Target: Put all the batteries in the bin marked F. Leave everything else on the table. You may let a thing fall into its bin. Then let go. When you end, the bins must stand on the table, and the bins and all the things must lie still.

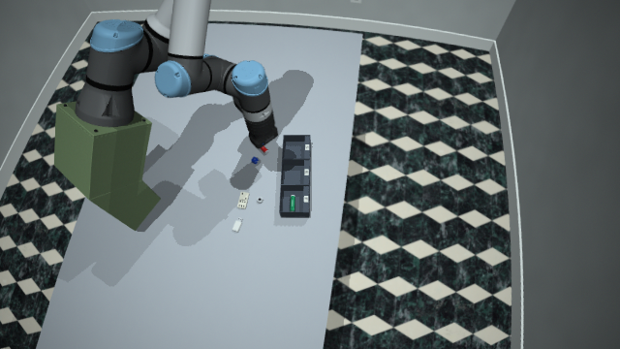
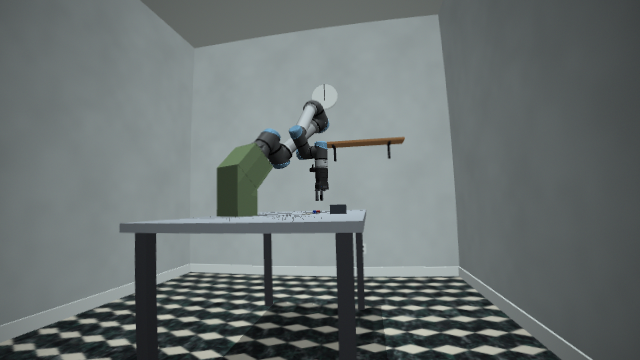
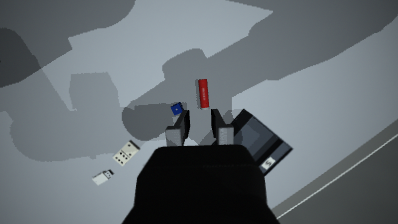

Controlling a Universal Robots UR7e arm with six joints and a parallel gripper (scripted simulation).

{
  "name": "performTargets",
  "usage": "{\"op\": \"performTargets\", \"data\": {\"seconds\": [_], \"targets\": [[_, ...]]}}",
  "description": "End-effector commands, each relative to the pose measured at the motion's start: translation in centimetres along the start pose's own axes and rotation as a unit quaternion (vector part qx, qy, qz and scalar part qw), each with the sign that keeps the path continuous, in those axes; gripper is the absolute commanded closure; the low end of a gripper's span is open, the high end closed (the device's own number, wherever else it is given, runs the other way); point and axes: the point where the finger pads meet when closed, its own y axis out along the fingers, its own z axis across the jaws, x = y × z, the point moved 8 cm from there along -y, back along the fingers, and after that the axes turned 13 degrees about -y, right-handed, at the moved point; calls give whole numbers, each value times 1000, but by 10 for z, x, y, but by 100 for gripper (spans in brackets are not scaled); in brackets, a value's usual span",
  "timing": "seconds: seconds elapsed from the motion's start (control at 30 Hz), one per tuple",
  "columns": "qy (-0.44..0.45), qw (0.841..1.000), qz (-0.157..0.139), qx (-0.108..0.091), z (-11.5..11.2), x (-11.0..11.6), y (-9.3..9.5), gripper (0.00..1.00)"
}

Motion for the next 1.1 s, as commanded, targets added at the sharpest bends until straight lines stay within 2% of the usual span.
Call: {"op": "performTargets", "data": {"seconds": [0.0, 1.07], "targets": [[-26, 1000, -4, 0, 17, -32, -4, 40], [-26, 1000, -4, 0, 10, -20, -5, 40]]}}
